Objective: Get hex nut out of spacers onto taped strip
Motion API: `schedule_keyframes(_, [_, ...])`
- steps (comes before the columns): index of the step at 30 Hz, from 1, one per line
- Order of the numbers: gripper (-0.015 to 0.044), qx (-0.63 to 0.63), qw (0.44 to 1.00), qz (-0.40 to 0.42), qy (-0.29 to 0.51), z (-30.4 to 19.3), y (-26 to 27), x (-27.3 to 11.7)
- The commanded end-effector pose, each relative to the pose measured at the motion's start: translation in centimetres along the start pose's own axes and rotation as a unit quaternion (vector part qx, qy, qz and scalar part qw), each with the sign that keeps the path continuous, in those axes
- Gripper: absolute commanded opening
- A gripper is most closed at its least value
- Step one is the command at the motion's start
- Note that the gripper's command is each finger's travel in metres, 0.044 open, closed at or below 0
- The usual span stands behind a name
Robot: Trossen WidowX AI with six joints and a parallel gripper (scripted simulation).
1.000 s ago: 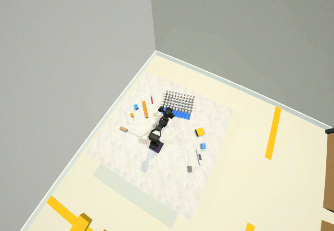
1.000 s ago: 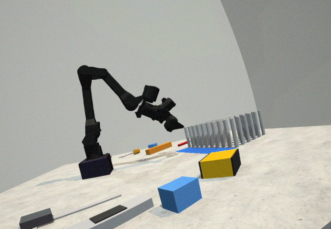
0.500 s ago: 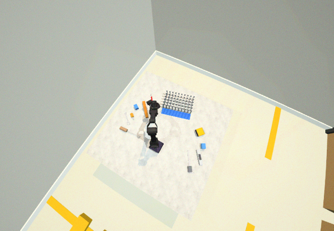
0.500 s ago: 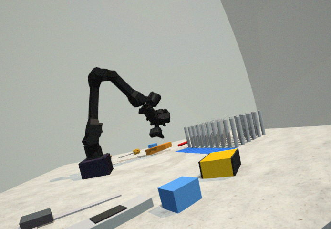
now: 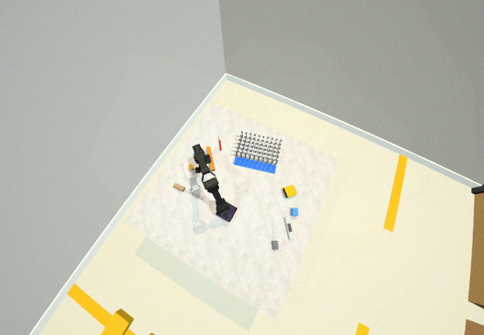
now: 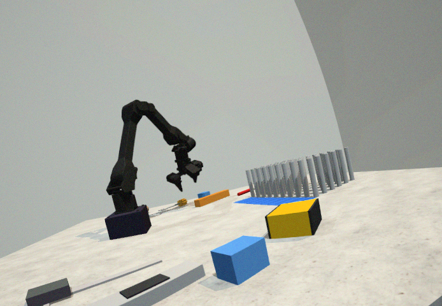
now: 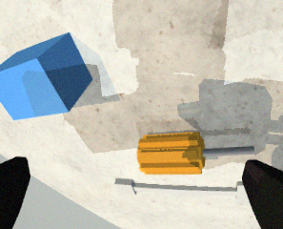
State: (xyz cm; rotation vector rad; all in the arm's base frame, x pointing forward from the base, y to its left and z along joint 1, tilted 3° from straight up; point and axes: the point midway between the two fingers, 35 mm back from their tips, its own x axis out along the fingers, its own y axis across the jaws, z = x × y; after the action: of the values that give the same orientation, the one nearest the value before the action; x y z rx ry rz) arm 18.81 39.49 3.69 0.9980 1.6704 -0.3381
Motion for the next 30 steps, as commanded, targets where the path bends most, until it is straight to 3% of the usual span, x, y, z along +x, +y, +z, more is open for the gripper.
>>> schedule_keyframes(1, [0.0440,0.091,0.992,-0.082,-0.014,-6.1,-3.4,1.5])
schedule_keyframes(16, [0.0440,0.285,0.919,-0.208,-0.175,-17.5,-16.1,1.9])
schedule_keyframes(30, [0.0440,0.286,0.918,-0.208,-0.176,-17.9,-16.1,2.0])
